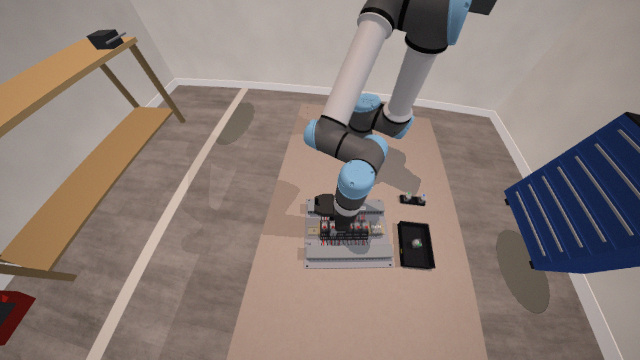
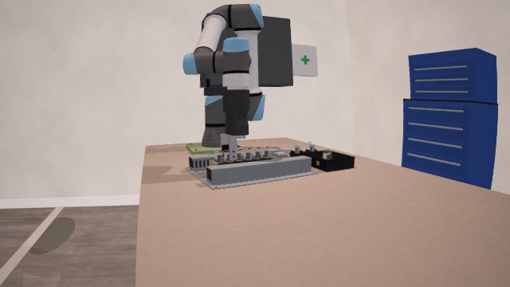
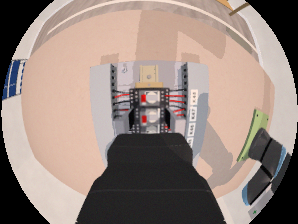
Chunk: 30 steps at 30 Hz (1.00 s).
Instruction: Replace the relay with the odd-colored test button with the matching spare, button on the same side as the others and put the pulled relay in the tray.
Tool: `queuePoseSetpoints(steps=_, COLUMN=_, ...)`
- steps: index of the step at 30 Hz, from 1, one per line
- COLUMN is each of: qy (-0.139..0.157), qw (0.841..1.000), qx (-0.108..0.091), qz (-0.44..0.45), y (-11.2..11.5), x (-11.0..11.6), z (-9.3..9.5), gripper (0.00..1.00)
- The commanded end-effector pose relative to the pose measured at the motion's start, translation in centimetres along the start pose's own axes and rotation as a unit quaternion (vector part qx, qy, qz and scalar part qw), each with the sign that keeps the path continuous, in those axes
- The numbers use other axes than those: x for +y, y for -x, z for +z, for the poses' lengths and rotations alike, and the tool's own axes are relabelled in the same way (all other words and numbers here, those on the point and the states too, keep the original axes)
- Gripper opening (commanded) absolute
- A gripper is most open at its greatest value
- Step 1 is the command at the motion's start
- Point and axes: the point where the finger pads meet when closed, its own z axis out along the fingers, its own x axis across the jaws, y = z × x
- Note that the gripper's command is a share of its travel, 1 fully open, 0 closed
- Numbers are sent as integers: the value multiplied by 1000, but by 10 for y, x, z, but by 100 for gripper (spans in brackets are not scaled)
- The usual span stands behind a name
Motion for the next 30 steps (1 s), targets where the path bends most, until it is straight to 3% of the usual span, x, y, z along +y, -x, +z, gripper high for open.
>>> queuePoseSetpoints(steps=1, qy=0, qw=1000, qx=-1, qz=0, y=0, x=0, z=-1, gripper=100)
queuePoseSetpoints(steps=30, qy=0, qw=1000, qx=-1, qz=0, y=0, x=0, z=-9, gripper=100)
